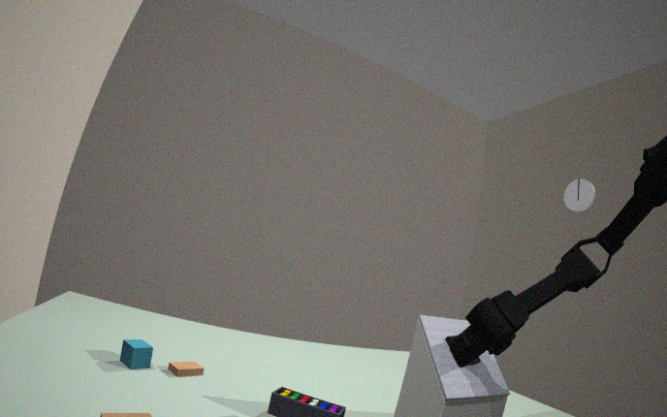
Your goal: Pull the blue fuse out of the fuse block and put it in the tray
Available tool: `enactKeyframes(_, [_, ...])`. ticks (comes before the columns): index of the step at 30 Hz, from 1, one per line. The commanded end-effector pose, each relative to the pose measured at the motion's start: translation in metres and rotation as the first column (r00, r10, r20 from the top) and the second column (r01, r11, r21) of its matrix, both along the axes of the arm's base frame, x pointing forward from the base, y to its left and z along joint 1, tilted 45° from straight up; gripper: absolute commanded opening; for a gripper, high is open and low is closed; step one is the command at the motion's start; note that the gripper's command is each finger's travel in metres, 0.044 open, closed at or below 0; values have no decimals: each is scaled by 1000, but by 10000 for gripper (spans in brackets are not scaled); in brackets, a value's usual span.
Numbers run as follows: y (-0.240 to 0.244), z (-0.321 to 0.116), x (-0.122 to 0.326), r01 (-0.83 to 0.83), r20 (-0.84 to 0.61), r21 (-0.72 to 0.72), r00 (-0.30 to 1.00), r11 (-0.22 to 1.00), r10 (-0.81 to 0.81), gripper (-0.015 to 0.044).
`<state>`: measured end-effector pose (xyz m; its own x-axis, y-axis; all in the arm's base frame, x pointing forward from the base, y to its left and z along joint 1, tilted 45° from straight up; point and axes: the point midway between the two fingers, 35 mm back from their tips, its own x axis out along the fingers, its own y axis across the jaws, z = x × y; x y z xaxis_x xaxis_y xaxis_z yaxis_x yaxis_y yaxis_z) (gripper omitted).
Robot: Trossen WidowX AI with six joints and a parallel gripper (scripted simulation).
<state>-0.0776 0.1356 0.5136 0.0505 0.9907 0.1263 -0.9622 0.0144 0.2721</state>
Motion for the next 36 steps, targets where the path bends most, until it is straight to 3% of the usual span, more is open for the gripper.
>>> enactKeyframes(1, [0,0,3,6,-4,0,1000,1000,-6,374])
enactKeyframes(7, [8,-5,87,176,-107,-6,979,984,-176,216])
enactKeyframes(13, [5,-21,168,298,-99,-58,948,953,-302,63])
enactKeyframes(23, [-29,-95,313,495,-57,-222,854,840,-518,63])
enactKeyframes(30, [-68,-186,392,539,-50,-393,797,745,-602,63])
enactKeyframes(36, [-106,-279,429,508,-52,-543,775,669,-630,63])
